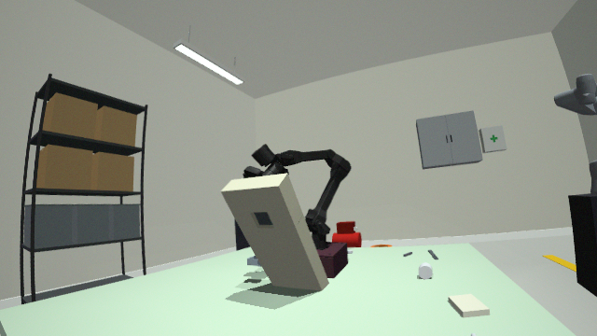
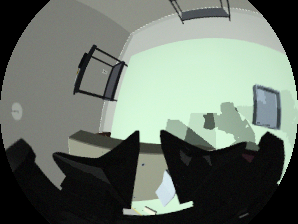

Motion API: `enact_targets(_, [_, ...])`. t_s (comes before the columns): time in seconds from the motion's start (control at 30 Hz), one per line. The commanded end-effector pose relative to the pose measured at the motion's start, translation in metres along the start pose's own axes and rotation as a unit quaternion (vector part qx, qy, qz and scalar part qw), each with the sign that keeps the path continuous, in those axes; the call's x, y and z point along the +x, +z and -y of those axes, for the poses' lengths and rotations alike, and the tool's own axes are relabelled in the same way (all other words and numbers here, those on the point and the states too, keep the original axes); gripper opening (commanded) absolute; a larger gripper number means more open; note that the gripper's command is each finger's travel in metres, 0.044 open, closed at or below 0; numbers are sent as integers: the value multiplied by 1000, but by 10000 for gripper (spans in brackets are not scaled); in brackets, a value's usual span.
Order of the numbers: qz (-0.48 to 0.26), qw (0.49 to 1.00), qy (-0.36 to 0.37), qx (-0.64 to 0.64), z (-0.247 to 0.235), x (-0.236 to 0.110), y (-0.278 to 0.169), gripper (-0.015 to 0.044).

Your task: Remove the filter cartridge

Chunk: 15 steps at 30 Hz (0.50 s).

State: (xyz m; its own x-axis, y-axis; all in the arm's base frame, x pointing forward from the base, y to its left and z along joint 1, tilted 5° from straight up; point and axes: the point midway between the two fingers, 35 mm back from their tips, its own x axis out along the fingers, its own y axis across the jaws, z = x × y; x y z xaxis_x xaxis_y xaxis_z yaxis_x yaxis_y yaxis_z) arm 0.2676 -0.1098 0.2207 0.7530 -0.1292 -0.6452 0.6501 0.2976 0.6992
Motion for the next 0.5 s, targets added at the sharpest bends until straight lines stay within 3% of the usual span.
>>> enact_targets(0.0, [-64,984,52,161,-34,-19,-64,113])
enact_targets(0.23, [-145,940,76,299,-54,-48,-115,113])
enact_targets(0.47, [-148,938,76,304,-55,-49,-117,113])
